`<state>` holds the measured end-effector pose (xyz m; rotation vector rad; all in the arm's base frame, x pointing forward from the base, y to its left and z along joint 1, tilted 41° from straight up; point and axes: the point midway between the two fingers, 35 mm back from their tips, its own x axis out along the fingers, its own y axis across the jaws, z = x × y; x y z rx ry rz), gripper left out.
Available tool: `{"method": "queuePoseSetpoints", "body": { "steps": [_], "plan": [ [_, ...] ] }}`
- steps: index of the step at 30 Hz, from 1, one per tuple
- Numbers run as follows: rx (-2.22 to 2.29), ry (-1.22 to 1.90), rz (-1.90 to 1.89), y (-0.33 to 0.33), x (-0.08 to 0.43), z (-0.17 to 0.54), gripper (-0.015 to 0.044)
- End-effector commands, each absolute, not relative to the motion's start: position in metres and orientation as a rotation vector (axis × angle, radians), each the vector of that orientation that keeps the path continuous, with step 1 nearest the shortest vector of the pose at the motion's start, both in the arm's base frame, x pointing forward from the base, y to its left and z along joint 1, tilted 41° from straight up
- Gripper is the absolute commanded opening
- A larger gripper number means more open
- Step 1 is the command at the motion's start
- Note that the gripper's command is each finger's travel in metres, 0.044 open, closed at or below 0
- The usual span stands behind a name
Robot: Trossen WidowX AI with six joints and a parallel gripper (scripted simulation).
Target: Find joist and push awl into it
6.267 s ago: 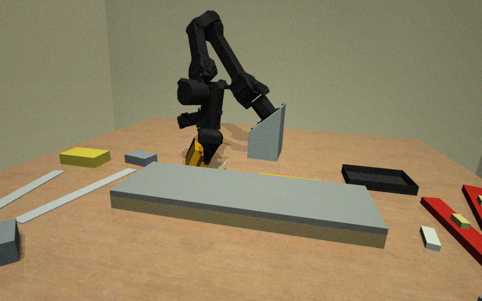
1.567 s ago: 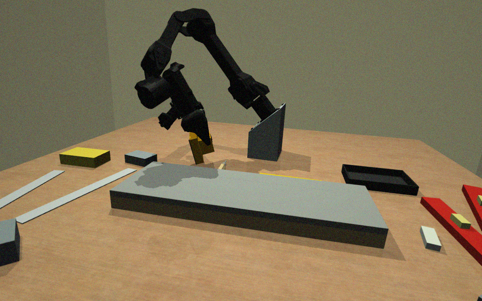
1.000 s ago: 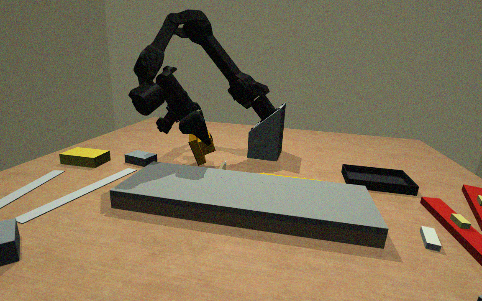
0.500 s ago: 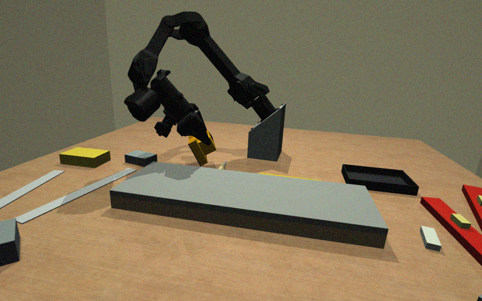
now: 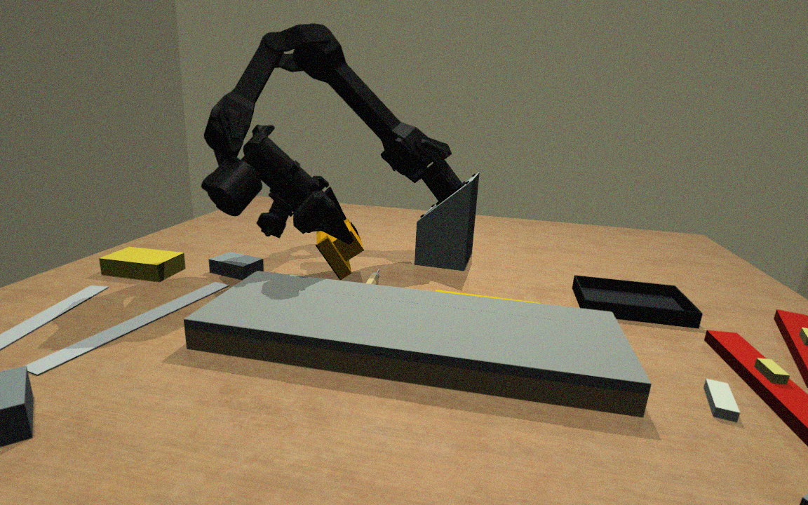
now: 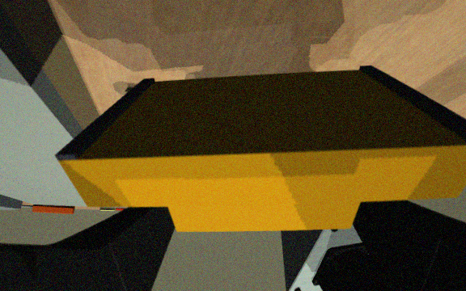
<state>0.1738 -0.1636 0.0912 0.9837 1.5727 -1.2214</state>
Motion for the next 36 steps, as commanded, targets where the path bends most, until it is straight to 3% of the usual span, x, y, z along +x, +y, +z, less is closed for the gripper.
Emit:
{"method": "queuePoseSetpoints", "body": {
  "steps": [1, 36],
  "plan": [
    [1.011, 1.608, -1.204, -0.1629, 0.1743, 0.09, 0.0],
    [1.159, 1.734, -1.135, -0.1589, 0.1753, 0.0948, 0.0]
  ]
}}
